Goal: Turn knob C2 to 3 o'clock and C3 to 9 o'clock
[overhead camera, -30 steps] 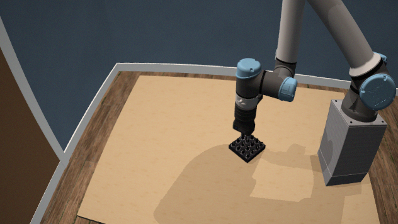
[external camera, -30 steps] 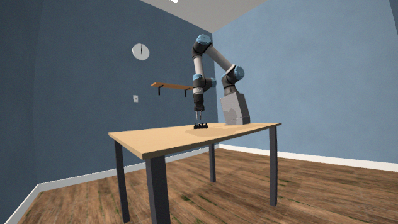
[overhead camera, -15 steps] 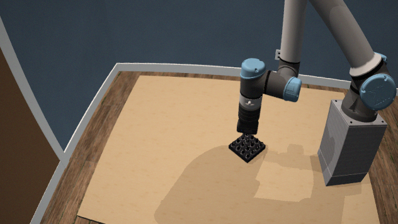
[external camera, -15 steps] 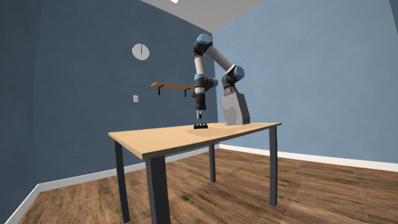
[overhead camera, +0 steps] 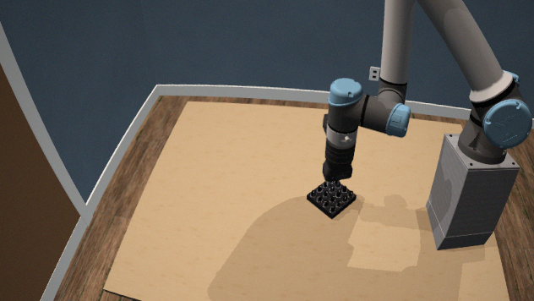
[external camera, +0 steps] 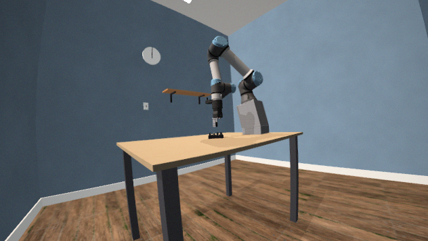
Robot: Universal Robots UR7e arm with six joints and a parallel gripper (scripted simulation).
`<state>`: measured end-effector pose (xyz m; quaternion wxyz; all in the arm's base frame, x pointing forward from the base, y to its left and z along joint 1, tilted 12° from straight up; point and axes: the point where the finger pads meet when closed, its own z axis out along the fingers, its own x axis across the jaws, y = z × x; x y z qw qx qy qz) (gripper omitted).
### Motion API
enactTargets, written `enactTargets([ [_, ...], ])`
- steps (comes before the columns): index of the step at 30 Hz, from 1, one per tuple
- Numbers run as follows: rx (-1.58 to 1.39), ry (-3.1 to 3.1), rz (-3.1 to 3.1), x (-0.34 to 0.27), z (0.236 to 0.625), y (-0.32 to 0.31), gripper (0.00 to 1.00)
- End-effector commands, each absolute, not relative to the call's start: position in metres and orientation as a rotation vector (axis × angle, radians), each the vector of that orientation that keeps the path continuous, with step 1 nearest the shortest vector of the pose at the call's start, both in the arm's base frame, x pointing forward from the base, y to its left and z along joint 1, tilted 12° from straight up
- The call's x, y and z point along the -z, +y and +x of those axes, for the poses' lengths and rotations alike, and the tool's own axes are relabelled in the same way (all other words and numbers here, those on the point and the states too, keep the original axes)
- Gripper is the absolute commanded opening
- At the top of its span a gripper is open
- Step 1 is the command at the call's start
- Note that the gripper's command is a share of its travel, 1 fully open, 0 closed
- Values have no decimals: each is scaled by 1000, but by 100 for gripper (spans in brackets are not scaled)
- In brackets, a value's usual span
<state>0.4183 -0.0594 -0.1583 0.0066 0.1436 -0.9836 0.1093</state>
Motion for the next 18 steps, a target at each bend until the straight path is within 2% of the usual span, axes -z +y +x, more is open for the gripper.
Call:
enactTargets([
  [1, -333, -3023, 687, 157, 417, -56, 46],
  [18, -319, -2841, 1155, 155, 413, -47, 46],
])
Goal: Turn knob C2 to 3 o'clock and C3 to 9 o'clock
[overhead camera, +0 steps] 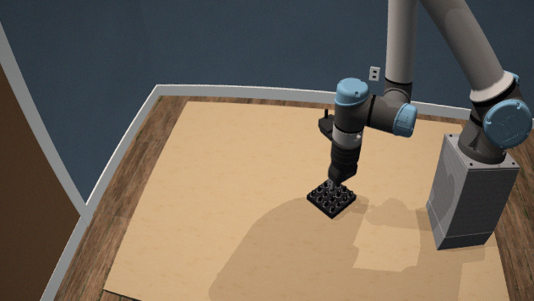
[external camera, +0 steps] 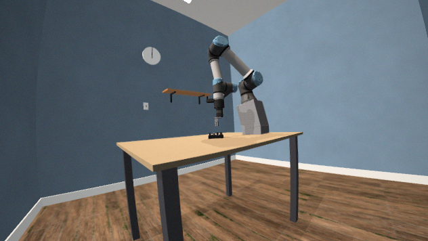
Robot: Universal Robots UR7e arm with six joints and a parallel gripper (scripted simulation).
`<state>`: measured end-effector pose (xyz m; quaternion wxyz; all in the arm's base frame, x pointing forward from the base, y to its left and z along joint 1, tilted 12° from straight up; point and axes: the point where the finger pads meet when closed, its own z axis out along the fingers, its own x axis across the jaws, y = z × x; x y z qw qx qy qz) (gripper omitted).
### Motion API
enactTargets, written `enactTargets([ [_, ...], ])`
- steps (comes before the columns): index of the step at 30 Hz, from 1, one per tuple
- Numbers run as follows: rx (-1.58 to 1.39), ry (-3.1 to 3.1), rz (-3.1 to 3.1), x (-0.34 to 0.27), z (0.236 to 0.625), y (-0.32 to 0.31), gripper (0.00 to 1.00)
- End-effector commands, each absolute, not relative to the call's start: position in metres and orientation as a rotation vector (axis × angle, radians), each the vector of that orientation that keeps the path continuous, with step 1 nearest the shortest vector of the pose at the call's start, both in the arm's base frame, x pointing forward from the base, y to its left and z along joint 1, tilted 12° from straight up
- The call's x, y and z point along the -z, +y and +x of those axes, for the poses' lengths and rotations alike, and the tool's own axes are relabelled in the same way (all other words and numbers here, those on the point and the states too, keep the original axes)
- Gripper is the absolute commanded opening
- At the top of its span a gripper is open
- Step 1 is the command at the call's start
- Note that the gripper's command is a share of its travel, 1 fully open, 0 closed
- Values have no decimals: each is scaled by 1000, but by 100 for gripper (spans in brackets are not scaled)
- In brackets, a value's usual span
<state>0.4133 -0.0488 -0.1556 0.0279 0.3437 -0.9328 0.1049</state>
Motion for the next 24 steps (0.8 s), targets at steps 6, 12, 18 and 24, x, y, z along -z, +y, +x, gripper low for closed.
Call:
enactTargets([
  [6, -318, -2825, 1188, 155, 412, -46, 46],
  [12, -317, -2821, 1196, 155, 412, -46, 46],
  [18, -317, -2821, 1196, 155, 412, -46, 46],
  [24, -317, -2821, 1196, 155, 412, -46, 46],
])
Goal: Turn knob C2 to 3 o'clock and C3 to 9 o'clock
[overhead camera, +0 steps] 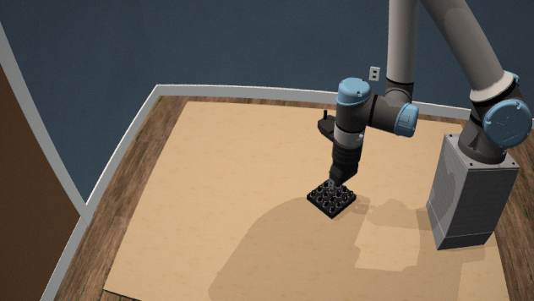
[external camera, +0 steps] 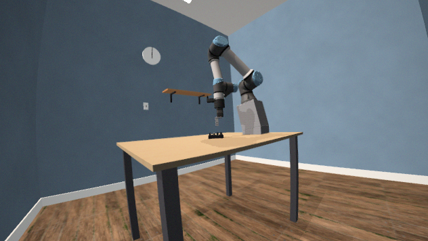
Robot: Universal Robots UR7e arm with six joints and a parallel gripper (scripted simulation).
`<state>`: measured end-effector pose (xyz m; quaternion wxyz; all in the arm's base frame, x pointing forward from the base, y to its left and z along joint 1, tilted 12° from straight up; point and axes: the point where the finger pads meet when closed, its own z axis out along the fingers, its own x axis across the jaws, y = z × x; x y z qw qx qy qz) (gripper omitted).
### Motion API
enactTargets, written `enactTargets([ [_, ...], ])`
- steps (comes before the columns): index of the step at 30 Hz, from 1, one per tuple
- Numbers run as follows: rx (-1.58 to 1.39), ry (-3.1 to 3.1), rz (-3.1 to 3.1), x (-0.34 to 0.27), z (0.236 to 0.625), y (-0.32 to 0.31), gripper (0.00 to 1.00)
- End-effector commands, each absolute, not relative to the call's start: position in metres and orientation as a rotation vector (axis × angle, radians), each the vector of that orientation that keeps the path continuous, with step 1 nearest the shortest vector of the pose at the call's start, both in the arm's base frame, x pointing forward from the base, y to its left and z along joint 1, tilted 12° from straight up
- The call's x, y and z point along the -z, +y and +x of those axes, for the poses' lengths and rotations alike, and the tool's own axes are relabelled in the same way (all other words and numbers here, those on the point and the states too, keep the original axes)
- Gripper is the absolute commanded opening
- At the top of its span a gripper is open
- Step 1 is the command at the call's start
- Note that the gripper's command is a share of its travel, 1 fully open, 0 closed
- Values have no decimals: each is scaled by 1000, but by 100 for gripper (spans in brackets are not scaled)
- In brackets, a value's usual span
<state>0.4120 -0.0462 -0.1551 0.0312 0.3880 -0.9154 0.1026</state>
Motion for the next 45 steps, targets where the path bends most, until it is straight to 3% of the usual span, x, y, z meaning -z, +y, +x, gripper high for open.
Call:
enactTargets([
  [1, -317, -2821, 1196, 155, 412, -46, 46],
  [45, -317, -2821, 1197, 166, 413, -49, 46],
])
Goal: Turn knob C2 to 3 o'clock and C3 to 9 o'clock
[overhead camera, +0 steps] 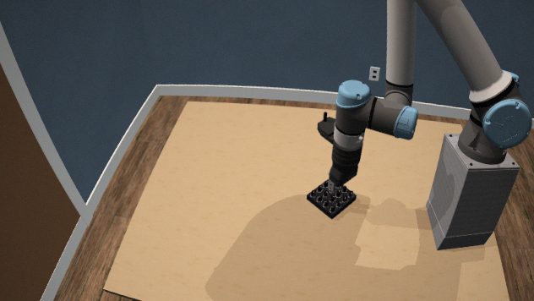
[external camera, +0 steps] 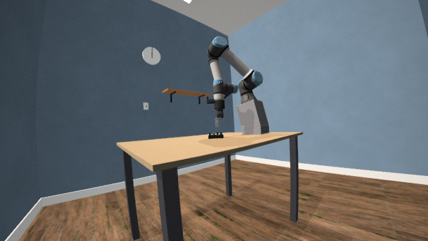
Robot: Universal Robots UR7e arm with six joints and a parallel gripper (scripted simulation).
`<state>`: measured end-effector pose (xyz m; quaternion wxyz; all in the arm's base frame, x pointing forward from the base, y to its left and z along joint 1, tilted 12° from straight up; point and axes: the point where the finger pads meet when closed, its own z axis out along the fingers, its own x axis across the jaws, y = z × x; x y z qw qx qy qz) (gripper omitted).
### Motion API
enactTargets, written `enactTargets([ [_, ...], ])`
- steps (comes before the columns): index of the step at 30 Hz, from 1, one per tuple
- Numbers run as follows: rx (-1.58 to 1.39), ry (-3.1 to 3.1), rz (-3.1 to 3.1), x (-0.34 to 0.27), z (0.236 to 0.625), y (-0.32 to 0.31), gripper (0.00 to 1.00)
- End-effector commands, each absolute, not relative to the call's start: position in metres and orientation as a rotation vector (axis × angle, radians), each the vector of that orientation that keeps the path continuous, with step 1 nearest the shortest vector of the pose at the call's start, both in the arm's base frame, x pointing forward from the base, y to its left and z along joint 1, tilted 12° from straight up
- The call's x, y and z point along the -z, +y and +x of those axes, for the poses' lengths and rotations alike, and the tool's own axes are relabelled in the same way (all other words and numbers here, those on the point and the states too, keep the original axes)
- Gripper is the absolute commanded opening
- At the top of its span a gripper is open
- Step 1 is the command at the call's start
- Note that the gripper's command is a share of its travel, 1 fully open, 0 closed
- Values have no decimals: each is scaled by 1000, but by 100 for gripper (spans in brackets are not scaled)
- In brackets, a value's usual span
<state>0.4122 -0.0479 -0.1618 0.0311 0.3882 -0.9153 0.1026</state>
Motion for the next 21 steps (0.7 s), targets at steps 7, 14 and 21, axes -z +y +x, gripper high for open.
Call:
enactTargets([
  [7, -317, -2821, 1197, 172, 413, -50, 46],
  [14, -317, -2821, 1197, 181, 413, -53, 46],
  [21, -317, -2821, 1197, 187, 413, -54, 46],
])
